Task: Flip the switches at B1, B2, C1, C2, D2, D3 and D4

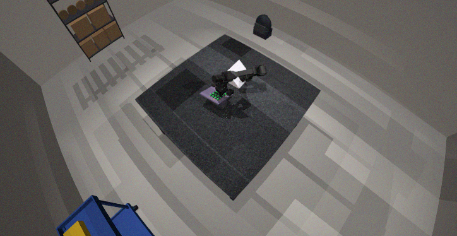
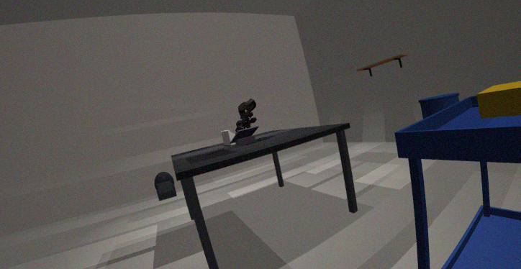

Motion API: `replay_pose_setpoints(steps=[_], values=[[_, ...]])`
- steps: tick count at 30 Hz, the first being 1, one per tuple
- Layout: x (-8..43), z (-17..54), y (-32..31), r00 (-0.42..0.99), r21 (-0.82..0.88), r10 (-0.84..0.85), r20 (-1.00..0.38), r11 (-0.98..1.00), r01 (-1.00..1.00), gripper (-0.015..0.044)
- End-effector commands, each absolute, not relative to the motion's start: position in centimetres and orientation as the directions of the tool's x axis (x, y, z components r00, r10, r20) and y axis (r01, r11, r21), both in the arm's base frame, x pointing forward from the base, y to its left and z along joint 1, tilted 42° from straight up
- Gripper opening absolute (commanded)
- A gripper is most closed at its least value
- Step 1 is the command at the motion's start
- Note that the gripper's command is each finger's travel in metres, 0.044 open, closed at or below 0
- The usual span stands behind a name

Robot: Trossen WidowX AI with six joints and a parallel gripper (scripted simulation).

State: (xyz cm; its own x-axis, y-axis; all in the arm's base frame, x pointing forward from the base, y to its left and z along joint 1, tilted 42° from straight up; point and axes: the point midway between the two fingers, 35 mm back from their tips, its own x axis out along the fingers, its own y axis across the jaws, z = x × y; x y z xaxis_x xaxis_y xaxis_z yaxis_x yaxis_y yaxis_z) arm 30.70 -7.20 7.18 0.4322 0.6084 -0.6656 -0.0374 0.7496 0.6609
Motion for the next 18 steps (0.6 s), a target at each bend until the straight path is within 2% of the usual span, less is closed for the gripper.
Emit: replay_pose_setpoints(steps=[1, 18], values=[[30.79, 7.16, -7.12, 0.435, 0.665, 0.611, -0.662, 0.746, -0.036, 0.0000], [30.90, 7.01, -6.98, 0.435, 0.665, 0.611, -0.662, 0.746, -0.036, 0.0000]])
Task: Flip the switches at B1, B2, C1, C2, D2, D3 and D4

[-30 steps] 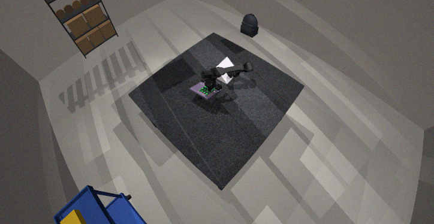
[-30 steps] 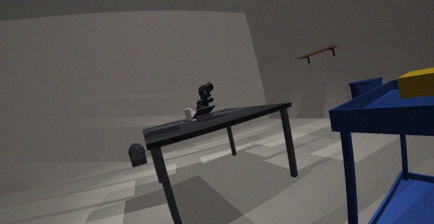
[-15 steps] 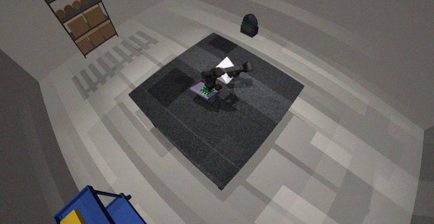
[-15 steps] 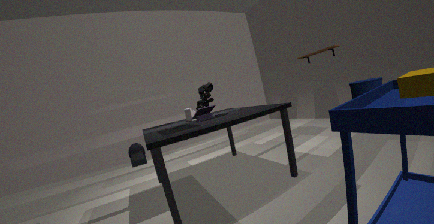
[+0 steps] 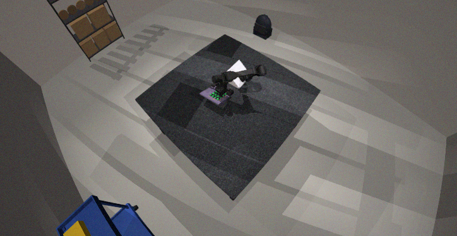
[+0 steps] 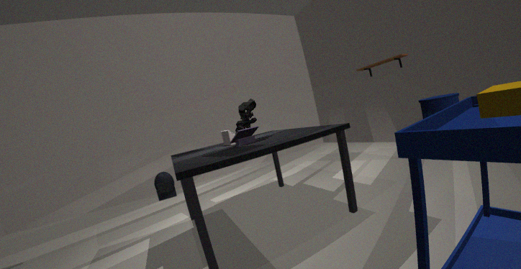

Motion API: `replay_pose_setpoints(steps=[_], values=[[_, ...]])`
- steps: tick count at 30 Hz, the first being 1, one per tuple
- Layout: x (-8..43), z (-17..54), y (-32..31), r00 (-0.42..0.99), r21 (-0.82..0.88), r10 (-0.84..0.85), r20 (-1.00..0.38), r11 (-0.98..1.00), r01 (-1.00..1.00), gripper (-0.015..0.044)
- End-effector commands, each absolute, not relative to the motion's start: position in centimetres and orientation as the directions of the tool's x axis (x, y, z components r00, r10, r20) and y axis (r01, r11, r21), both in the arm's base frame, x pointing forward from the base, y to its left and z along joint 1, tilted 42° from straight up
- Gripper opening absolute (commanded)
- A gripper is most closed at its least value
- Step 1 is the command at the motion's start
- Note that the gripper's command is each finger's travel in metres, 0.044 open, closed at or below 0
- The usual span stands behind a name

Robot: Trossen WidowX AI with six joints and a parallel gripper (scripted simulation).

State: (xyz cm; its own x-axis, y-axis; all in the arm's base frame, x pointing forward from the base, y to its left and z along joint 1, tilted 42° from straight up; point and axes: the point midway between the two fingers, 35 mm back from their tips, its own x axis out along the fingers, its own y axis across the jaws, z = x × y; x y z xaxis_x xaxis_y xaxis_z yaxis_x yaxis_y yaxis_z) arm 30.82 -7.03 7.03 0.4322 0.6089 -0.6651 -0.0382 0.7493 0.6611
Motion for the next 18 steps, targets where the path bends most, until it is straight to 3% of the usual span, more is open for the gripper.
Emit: replay_pose_setpoints(steps=[1, 10, 18], values=[[30.9, 7.0, -7.0, 0.435, 0.665, 0.611, -0.662, 0.746, -0.036, 0.0000], [27.8, 11.1, -10.9, 0.456, 0.664, 0.603, -0.655, 0.747, -0.034, 0.0000], [26.8, 9.5, -11.8, 0.456, 0.663, 0.602, -0.656, 0.748, -0.033, 0.0000]])
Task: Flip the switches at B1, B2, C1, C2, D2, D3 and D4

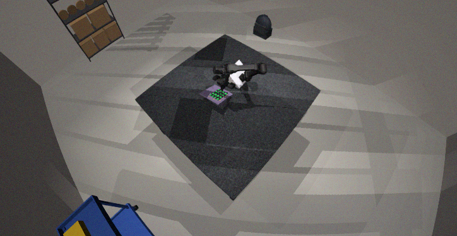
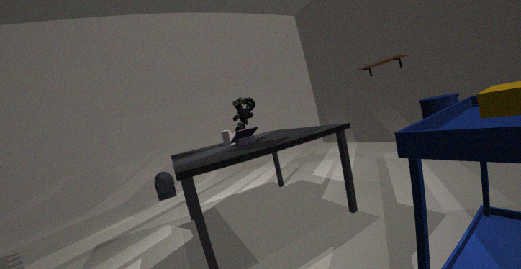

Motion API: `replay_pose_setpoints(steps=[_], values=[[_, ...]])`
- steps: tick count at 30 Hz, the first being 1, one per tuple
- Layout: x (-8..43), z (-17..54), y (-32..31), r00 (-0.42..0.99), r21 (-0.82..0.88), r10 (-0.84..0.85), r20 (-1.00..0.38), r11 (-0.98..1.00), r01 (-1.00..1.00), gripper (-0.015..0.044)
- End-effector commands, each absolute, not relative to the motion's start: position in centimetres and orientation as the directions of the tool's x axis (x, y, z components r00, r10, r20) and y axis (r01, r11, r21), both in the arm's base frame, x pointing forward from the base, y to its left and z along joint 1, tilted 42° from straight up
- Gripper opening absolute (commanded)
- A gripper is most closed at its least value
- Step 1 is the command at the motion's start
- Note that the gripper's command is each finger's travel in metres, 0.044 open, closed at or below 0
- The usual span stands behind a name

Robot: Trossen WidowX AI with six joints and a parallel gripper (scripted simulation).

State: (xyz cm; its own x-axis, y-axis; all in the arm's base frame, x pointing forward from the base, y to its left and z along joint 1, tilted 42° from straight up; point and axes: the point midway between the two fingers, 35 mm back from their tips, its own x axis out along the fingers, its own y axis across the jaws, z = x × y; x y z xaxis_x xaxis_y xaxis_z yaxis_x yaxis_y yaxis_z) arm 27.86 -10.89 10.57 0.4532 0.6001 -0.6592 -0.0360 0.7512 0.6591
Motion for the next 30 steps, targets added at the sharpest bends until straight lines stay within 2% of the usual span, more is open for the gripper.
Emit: replay_pose_setpoints(steps=[1, 30], values=[[26.4, 9.0, -12.1, 0.456, 0.663, 0.602, -0.656, 0.748, -0.034, 0.0000], [28.6, 5.4, -9.0, 0.481, 0.664, 0.595, -0.644, 0.747, -0.035, 0.0000]])
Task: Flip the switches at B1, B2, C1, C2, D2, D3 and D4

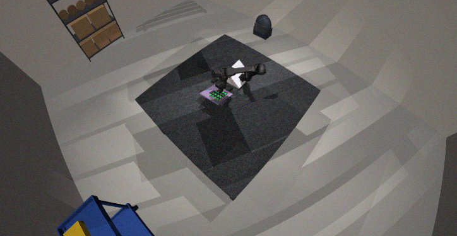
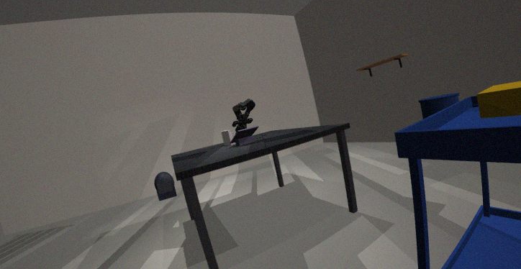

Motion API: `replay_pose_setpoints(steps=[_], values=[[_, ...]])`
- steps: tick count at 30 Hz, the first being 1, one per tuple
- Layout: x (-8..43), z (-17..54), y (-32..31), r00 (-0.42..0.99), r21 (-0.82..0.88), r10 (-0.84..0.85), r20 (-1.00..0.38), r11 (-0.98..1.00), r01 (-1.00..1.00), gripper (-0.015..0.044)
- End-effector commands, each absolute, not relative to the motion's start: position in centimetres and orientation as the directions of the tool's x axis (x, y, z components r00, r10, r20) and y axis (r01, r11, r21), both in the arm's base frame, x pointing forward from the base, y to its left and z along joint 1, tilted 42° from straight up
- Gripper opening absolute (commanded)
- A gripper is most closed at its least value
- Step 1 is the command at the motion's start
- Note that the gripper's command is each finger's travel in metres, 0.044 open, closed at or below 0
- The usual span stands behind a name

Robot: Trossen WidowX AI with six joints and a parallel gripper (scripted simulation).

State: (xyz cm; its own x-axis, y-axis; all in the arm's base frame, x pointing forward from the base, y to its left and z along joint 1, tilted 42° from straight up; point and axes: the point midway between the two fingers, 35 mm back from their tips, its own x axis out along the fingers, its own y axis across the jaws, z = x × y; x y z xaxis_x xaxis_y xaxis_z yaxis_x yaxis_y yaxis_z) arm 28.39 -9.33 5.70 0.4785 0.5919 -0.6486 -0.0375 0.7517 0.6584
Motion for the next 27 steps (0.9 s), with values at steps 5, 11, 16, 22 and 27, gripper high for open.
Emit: replay_pose_setpoints(steps=[5, 11, 16, 22, 27], values=[[28.90, 4.98, -8.60, 0.481, 0.664, 0.595, -0.644, 0.747, -0.036, 0.0000], [28.90, 4.98, -8.60, 0.481, 0.664, 0.595, -0.644, 0.747, -0.036, 0.0000], [28.90, 4.98, -8.60, 0.481, 0.664, 0.595, -0.644, 0.747, -0.036, 0.0000], [28.90, 4.98, -8.60, 0.481, 0.664, 0.595, -0.644, 0.747, -0.036, 0.0000], [28.90, 4.98, -8.60, 0.481, 0.664, 0.595, -0.644, 0.747, -0.036, 0.0000]])
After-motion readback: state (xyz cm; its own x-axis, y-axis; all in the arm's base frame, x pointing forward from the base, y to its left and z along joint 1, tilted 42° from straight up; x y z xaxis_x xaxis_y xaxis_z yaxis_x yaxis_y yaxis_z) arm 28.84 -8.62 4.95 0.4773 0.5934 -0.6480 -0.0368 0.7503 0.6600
